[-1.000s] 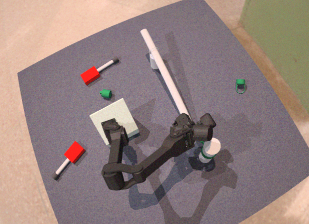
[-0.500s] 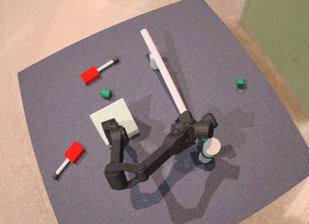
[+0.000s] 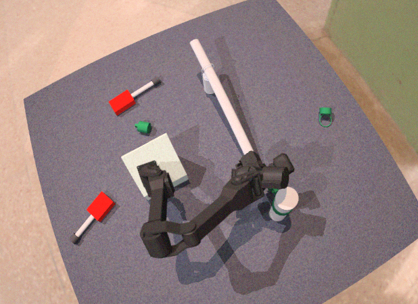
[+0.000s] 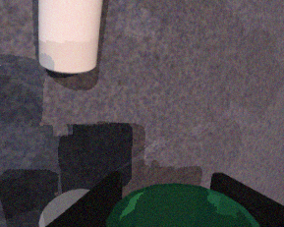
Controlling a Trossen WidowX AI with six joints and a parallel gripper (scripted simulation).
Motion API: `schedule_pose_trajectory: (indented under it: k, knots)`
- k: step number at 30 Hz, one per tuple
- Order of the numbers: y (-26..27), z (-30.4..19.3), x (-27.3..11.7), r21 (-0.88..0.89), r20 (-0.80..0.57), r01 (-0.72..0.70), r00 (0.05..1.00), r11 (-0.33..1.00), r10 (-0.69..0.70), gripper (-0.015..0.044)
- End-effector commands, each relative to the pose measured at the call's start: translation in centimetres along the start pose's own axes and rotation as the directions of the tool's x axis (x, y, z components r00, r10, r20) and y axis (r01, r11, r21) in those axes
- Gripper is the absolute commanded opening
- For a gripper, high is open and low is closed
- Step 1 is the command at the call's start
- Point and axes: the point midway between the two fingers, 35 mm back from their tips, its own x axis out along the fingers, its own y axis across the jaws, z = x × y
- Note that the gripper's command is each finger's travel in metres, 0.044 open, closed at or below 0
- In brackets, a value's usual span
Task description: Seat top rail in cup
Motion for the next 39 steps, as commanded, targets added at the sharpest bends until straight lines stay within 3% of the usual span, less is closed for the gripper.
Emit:
schedule_pose_trajectory:
  k: [1,5,22,35,39]
  knots:
    - [0.0,0.0,0.0,0.0,0.0,0.0,1.0,1.0,0.0,0.0]
    - [0.0,0.0,0.0,0.0,0.0,0.0,1.0,1.0,0.0,0.0]
    - [-0.7,1.4,-1.0,0.003,0.006,-0.004,1.0,1.0,0.004,0.044]
    - [-1.9,3.8,-3.1,0.01,0.012,0.003,1.0,1.0,-0.003,0.044]
    - [-2.5,5.7,-3.8,0.227,0.03,-0.023,0.999,0.974,0.017,0.044]
